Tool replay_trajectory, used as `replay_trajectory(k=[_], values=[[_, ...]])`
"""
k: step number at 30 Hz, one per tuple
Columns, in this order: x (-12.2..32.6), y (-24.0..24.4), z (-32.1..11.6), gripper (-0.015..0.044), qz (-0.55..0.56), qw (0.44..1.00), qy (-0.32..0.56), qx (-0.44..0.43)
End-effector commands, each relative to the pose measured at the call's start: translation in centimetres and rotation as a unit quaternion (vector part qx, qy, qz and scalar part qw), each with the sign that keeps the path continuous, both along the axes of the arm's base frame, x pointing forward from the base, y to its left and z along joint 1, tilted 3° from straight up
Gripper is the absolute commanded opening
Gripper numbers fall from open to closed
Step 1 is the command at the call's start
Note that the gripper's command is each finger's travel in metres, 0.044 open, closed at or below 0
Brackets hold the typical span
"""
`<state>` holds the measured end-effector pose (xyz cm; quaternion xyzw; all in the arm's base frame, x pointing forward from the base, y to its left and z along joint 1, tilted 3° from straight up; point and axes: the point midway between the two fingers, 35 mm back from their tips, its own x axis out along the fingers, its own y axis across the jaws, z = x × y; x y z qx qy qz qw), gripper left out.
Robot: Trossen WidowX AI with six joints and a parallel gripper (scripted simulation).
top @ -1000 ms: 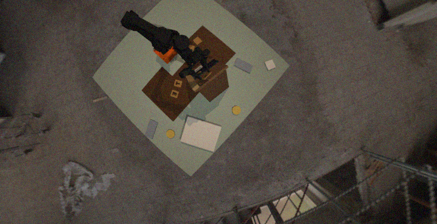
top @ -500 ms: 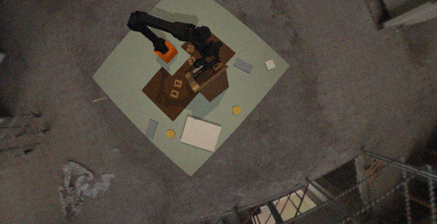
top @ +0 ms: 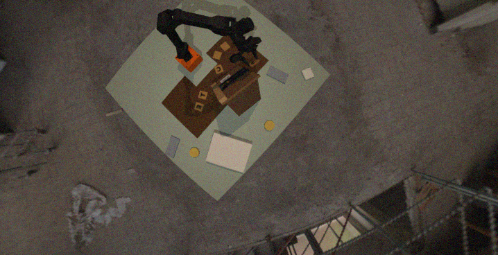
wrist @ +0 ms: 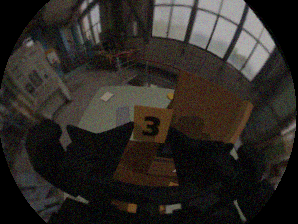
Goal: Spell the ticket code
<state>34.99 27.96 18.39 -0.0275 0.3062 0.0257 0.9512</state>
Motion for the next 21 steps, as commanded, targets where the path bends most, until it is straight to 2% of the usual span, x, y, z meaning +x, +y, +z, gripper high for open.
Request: replay_trajectory(k=[1, 12, 17, 21], values=[[-1.7, 2.3, -1.6, 0.0000, -0.015, 1.000, 0.002, 0.007], [-5.7, 6.2, -4.9, 0.0000, -0.040, 0.999, -0.015, 0.011], [-5.3, 6.3, -5.2, 0.0000, -0.040, 0.999, -0.015, 0.011], [-2.6, 6.2, -6.9, 0.0000, -0.040, 0.999, -0.016, 0.011]])
